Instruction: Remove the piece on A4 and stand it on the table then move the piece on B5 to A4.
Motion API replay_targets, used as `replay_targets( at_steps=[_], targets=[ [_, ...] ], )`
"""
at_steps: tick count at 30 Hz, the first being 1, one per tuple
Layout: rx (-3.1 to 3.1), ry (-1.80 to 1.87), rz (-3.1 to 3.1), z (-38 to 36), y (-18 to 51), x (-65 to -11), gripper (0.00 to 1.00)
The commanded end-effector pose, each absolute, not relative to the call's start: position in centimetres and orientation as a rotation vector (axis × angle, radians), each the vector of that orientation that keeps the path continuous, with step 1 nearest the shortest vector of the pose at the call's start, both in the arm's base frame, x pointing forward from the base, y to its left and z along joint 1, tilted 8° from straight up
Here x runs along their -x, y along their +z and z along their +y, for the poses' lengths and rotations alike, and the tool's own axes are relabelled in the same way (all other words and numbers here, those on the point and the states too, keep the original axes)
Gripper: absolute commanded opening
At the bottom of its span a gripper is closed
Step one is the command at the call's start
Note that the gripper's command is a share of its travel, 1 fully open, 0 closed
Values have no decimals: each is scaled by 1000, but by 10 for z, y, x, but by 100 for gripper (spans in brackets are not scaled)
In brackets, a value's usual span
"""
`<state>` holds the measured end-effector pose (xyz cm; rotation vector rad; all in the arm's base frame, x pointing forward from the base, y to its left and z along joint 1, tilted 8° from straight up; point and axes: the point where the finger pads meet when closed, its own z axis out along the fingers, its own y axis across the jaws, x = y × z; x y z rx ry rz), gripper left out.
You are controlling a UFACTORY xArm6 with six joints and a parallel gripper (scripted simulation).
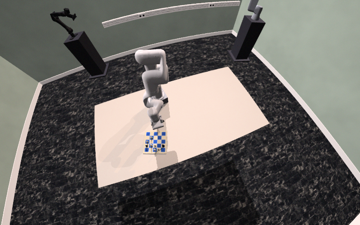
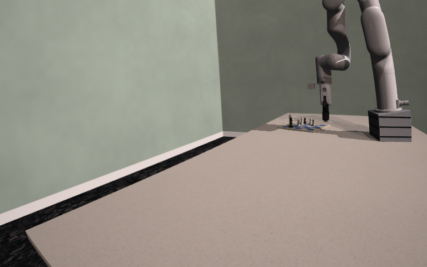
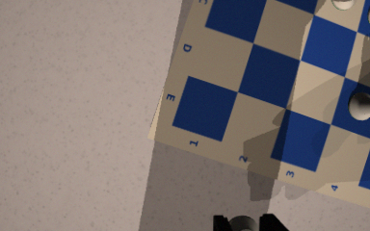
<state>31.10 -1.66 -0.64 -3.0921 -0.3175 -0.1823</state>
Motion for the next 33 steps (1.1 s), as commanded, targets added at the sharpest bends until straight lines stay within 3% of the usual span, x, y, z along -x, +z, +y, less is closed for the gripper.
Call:
replay_targets(
  at_steps=[1,33],
  targets=[
    [3078,-204,-319,-15,-23,-318,0],
    [3078,-204,-319,-13,-45,-321,0]
  ],
)
